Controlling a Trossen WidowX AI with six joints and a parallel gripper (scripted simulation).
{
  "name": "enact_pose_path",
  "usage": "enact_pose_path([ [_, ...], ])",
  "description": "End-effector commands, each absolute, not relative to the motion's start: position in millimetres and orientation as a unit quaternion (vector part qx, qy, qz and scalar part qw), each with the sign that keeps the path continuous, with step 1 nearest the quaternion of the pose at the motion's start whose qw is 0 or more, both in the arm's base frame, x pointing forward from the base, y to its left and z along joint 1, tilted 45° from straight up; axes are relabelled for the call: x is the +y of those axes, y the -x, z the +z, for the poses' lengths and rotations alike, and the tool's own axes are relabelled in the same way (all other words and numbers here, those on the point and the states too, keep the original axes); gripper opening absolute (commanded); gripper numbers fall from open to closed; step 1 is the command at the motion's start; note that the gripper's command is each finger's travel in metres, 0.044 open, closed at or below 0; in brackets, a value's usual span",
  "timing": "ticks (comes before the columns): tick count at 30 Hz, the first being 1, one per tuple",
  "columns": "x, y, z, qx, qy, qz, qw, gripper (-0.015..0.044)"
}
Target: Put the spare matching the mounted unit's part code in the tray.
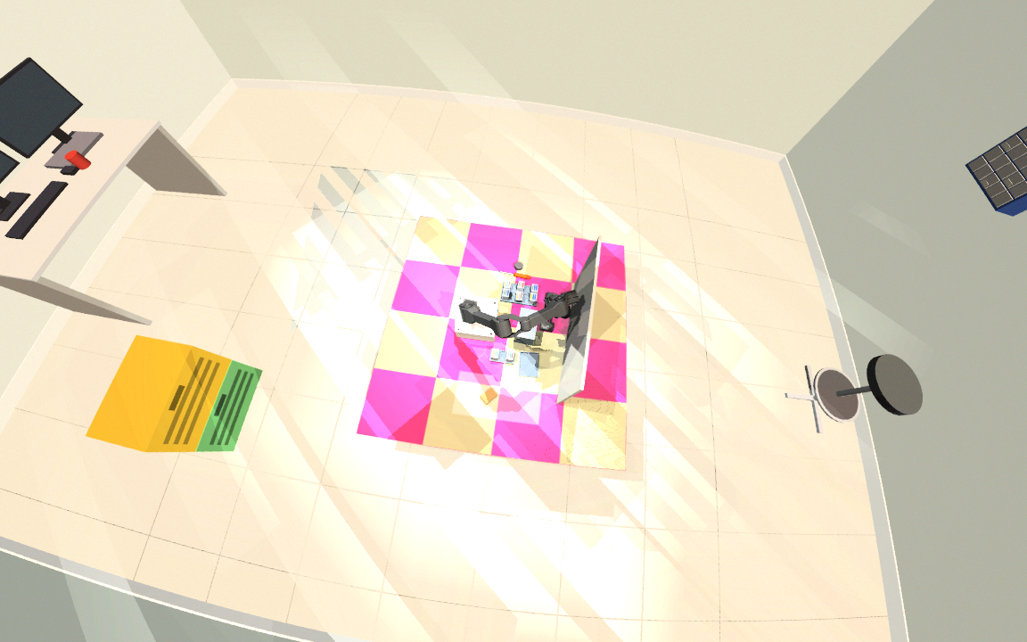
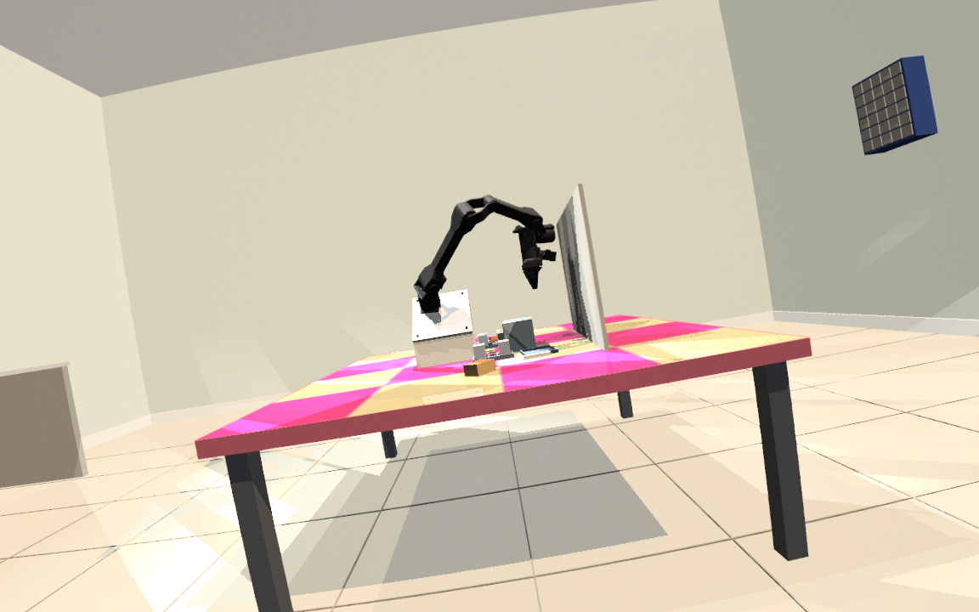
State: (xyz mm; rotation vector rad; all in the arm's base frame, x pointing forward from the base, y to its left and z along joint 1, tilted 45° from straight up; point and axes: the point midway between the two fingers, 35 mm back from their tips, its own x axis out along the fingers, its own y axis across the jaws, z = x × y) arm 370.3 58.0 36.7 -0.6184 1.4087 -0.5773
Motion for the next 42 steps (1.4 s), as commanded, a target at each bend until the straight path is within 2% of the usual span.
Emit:
enact_pose_path([
  [1, 57.9, -373.8, 42.6, 0.621, 0.271, -0.264, 0.686, 0.044],
  [16, 66.2, -371.5, 32.7, 0.63, 0.292, -0.241, 0.678, 0.044],
  [23, 136.6, -328.3, -64.0, 0.674, 0.49, -0.013, 0.553, 0.044],
  [31, 178.7, -238.6, -171.1, 0.63, 0.667, 0.245, 0.314, 0.044],
  [37, 179.5, -230.2, -179.1, 0.622, 0.677, 0.264, 0.291, 0.044],
  [42, 153.0, -229.9, -201.9, 0.622, 0.678, 0.264, 0.291, 0.0309],
])
